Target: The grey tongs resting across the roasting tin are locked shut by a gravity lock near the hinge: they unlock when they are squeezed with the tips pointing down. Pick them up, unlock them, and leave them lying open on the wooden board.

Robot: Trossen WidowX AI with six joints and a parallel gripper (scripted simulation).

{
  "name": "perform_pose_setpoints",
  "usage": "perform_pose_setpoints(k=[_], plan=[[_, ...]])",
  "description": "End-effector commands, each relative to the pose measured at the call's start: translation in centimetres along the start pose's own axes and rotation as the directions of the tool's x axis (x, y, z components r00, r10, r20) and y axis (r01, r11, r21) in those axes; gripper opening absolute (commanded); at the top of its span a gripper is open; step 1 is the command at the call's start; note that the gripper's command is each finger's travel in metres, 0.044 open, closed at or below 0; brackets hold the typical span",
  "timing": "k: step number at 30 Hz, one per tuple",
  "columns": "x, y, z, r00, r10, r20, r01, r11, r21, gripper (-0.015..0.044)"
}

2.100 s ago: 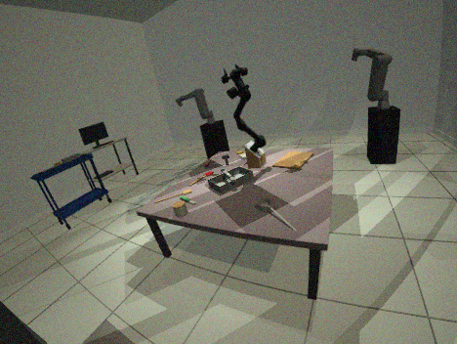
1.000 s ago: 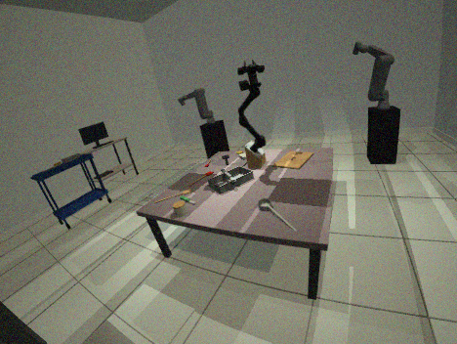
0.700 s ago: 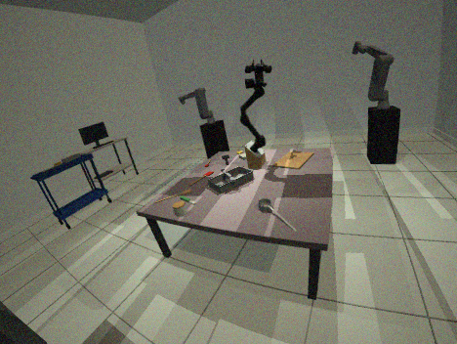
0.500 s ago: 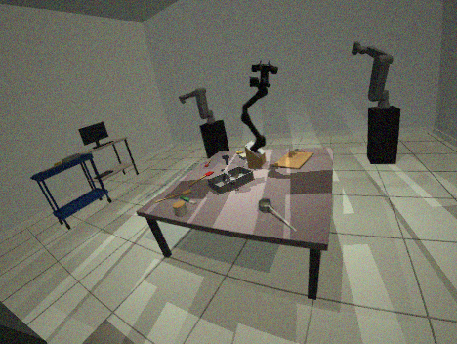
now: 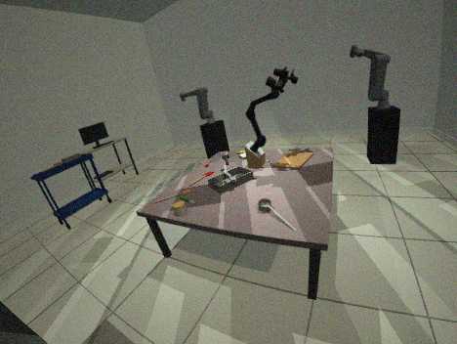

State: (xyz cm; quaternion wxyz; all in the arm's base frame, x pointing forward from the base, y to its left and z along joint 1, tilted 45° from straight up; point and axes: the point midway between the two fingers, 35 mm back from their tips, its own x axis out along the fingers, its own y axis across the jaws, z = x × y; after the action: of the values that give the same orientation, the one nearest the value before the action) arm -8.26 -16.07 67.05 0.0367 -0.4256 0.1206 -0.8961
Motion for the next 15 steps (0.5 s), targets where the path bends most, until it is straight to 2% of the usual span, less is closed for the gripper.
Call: perform_pose_setpoints(k=[1,7,13,15], plan=[[0.1,-7.1,-1.9,0.985,-0.169,-0.021,0.167,0.983,-0.077,0.0260],[-2.0,-16.4,-3.8,0.913,-0.406,-0.035,0.387,0.890,-0.240,0.0260],[-6.8,-25.4,-4.5,0.779,-0.627,-0.029,0.566,0.723,-0.396,0.0260],[-7.3,-26.0,-4.3,0.763,-0.647,-0.018,0.587,0.703,-0.401,0.0260]])
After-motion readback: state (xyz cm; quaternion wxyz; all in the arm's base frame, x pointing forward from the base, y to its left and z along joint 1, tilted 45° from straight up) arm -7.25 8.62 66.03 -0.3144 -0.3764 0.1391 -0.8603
